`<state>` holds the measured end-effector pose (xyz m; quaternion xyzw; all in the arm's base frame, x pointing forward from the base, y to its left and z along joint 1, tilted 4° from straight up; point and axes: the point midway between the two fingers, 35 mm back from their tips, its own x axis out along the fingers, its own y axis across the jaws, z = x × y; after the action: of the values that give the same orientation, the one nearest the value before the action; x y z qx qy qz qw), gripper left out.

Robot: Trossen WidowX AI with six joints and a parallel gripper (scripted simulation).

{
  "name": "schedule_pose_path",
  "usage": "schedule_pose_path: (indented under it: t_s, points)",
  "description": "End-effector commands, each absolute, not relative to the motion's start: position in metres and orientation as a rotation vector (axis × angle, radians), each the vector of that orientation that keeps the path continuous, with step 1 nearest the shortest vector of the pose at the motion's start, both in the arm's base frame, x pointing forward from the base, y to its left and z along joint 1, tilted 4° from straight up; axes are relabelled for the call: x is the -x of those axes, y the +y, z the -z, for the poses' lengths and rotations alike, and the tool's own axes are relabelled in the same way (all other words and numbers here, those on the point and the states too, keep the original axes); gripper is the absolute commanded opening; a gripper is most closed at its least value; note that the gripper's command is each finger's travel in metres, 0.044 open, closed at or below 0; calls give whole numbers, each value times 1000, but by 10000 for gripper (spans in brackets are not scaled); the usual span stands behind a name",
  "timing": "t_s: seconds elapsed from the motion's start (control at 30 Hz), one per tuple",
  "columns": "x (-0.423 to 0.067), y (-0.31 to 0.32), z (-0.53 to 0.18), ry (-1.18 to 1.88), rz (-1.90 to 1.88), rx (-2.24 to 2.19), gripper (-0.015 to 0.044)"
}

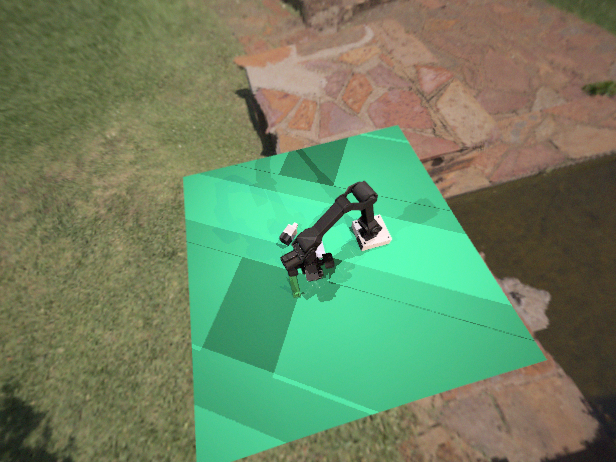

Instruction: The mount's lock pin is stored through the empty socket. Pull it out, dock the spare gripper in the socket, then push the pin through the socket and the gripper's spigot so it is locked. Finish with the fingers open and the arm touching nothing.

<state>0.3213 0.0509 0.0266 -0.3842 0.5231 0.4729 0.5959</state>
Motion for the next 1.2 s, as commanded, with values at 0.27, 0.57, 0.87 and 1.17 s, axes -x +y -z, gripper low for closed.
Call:
schedule_pose_path:
  t_s: [0.27, 0.57, 0.87, 1.17]
  points:
    - [-324, 60, -27, 1215, -1098, 890, 0]
    - [-326, 67, -27, 1218, -1099, 890, 0]
    - [-328, 74, -27, 1222, -1102, 889, 0]
    - [-330, 80, -27, 1226, -1104, 887, 0]
